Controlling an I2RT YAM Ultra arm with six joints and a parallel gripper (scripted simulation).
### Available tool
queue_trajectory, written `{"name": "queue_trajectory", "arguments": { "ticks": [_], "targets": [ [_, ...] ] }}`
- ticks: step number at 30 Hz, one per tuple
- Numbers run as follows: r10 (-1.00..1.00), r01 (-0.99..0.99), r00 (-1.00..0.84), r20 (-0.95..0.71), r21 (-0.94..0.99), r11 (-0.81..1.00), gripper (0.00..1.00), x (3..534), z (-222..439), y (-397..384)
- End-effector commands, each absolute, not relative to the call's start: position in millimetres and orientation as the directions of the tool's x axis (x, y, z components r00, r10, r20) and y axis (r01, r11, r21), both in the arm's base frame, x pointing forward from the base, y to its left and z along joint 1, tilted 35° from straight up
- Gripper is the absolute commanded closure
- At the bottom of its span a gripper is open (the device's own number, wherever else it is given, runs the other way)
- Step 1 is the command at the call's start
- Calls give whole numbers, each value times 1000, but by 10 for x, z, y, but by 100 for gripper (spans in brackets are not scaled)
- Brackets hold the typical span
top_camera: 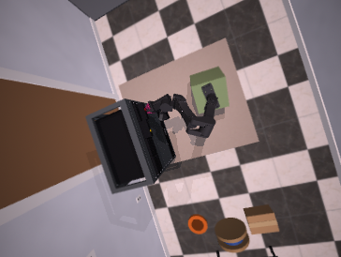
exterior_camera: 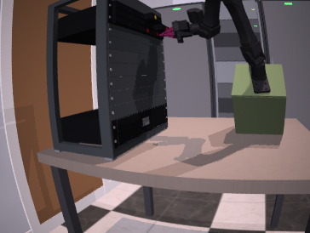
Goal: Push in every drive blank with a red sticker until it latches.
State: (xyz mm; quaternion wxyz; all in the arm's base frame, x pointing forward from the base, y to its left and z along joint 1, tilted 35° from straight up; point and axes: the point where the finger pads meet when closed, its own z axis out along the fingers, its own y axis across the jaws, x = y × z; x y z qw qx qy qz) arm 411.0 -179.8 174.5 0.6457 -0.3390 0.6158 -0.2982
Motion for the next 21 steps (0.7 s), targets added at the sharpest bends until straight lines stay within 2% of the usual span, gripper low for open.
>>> {"name": "queue_trajectory", "arguments": {
  "ticks": [1,21],
  "targets": [
    [-821,101,-35,-570,-819,564,100,4180,1941,-2240],
    [-824,106,-32,-566,-821,561,100,4166,1957,-2239]
  ]
}}
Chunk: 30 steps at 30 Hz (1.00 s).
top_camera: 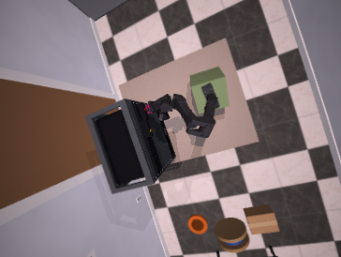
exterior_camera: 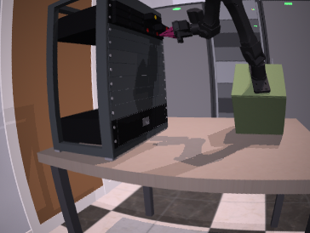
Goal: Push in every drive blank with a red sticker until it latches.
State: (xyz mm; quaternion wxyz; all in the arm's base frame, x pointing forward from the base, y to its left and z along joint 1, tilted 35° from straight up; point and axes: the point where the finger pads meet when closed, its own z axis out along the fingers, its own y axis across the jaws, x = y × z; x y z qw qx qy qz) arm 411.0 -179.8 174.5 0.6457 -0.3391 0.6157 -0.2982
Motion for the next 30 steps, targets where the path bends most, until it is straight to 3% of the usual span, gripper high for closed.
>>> {"name": "queue_trajectory", "arguments": {
  "ticks": [1,30],
  "targets": [
    [-824,106,-32,-566,-821,561,100,4166,1957,-2239],
    [-825,109,-30,-564,-823,558,100,4138,1981,-2235]
  ]
}}
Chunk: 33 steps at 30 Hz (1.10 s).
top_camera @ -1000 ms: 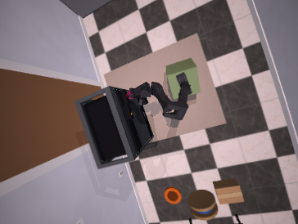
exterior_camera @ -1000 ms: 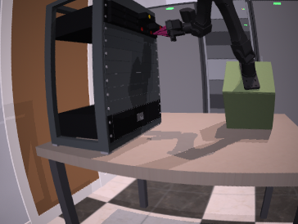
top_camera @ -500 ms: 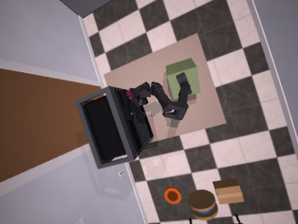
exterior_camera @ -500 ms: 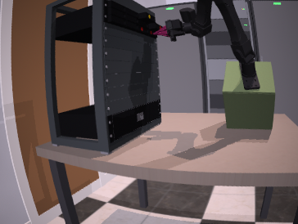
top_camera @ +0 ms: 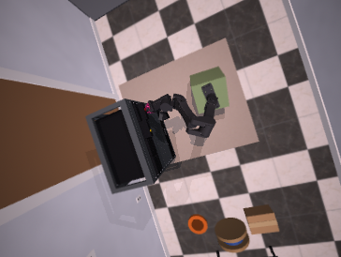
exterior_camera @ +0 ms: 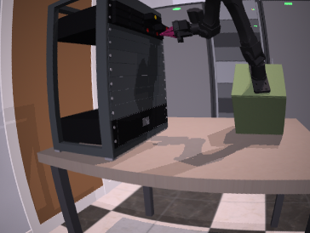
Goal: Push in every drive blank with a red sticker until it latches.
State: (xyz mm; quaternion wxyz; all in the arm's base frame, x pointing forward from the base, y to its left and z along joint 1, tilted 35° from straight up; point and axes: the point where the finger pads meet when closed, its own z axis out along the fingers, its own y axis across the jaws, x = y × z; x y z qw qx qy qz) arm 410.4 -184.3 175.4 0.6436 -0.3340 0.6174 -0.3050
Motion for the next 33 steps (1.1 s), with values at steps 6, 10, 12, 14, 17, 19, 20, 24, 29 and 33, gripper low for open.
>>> {"name": "queue_trajectory", "arguments": {
  "ticks": [6,10,12,14,17,19,20,24,29,33],
  "targets": [
    [-836,127,-18,-548,-831,542,100,4084,2106,-2217],
    [-836,127,-18,-548,-831,542,100,4084,2106,-2217],
    [-836,127,-18,-548,-831,542,100,4084,2106,-2217],
    [-836,127,-18,-548,-831,542,100,4084,2106,-2217],
    [-836,127,-18,-548,-831,542,100,4084,2106,-2217],
    [-836,127,-18,-548,-831,542,100,4084,2106,-2217],
    [-836,127,-18,-548,-831,542,100,4084,2106,-2217],
    [-836,127,-18,-548,-831,542,100,4084,2106,-2217],
    [-821,102,-35,-570,-819,564,100,3771,1941,-2152],
    [-822,94,-26,-569,-820,564,100,3402,1920,-2109]
  ]
}}
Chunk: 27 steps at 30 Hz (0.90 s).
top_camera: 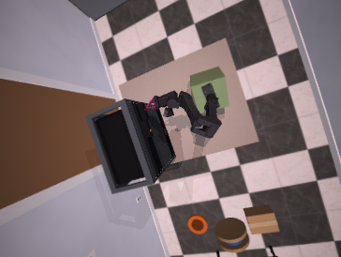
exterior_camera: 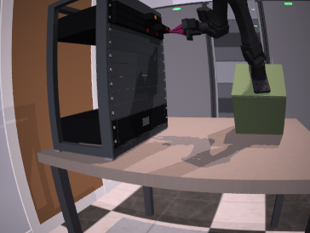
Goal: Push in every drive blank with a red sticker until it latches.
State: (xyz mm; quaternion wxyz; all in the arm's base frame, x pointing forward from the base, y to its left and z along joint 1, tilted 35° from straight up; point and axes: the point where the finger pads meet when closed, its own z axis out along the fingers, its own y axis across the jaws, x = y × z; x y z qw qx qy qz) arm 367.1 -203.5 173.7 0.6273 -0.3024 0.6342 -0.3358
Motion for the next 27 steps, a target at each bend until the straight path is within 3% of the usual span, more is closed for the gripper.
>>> {"name": "queue_trajectory", "arguments": {
  "ticks": [1,9,27],
  "targets": [
    [-822,94,-26,-569,-820,564,100,3317,1915,-2104],
    [-823,93,-26,-568,-821,564,100,3063,1901,-2089],
    [-818,80,-27,-575,-817,572,100,3164,1980,-1922]
  ]
}}
